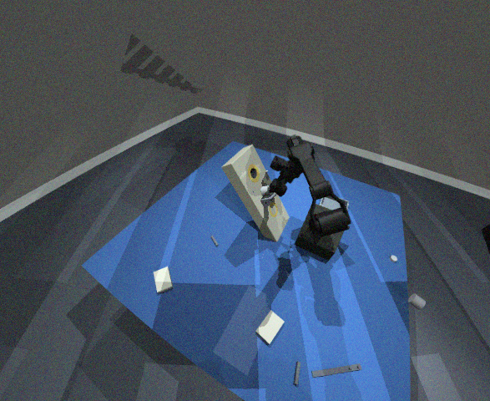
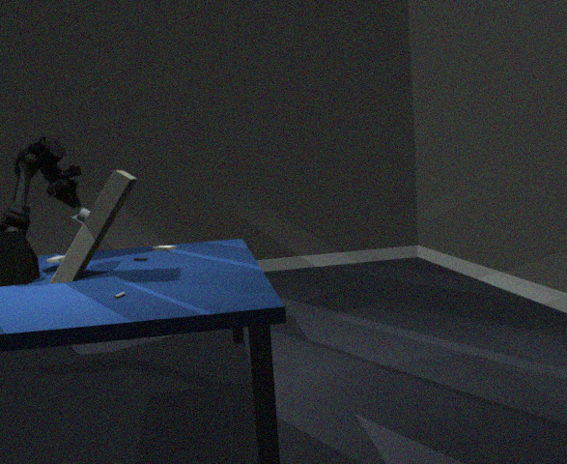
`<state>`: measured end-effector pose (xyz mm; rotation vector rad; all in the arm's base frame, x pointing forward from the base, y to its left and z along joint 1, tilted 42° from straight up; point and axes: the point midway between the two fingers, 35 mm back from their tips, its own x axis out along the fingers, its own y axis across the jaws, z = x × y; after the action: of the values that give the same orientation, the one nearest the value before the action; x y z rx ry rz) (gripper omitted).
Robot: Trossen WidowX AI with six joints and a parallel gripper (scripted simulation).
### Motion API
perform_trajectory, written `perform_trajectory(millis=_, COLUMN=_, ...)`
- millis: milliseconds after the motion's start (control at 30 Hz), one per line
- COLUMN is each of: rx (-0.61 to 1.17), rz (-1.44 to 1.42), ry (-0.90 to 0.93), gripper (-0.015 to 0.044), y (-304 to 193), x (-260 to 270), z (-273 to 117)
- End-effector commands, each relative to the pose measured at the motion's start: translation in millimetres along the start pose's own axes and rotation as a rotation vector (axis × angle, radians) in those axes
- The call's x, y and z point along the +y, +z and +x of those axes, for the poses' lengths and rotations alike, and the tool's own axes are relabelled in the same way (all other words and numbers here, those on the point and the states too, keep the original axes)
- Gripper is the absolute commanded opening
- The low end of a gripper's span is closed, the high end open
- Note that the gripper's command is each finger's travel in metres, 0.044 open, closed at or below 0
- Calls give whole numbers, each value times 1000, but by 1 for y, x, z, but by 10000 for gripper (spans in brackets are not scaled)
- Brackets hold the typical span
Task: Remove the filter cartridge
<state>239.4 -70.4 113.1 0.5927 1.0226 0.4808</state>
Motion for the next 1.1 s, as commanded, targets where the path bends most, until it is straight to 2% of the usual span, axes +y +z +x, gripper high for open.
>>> perform_trajectory(millis=0, rx=3, rz=1, ry=-5, gripper=305, y=0, x=-1, z=6)
perform_trajectory(millis=667, rx=0, rz=0, ry=-1, gripper=305, y=0, x=1, z=37)
perform_trajectory(millis=1067, rx=5, rz=-2, ry=-6, gripper=225, y=-1, x=0, z=34)
